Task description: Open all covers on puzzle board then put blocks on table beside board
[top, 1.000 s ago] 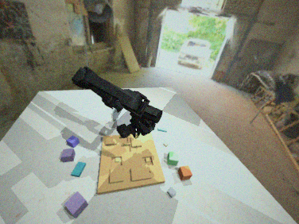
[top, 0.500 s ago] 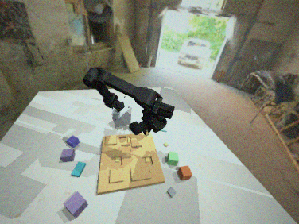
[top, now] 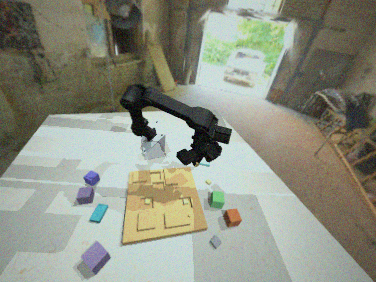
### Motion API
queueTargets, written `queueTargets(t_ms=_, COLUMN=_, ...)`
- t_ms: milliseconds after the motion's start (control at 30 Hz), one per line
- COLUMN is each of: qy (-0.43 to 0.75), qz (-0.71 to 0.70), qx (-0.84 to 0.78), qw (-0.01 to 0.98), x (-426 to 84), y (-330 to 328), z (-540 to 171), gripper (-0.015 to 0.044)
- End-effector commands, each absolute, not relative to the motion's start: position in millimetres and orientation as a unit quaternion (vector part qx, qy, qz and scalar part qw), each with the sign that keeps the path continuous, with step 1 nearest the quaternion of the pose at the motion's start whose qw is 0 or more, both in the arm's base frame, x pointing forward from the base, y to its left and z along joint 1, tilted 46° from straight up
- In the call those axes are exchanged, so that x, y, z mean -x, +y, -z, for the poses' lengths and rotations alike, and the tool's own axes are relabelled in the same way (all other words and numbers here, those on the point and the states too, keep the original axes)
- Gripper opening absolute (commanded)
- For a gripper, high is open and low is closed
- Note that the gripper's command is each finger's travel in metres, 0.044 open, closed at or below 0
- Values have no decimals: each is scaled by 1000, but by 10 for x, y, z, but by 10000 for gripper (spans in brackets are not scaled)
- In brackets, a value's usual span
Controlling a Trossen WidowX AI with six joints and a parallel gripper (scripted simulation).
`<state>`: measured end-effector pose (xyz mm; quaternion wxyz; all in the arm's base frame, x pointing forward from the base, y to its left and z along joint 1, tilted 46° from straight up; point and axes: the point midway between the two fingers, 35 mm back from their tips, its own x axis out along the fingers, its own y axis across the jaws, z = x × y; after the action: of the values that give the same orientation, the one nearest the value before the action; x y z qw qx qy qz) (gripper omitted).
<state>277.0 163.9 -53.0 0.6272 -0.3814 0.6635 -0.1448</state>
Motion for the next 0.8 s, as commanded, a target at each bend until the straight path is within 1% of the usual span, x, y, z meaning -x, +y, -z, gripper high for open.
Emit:
queueTargets(t_ms=0, qy=666, qz=148, qx=380, qw=624, x=-2710, y=1734, z=676, gripper=80)
queueTargets(t_ms=600, qy=666, qz=154, qx=382, qw=623, x=-2431, y=2118, z=1213, gripper=80)
queueTargets(t_ms=767, qy=665, qz=154, qx=382, qw=623, x=-2403, y=2142, z=1261, gripper=80)
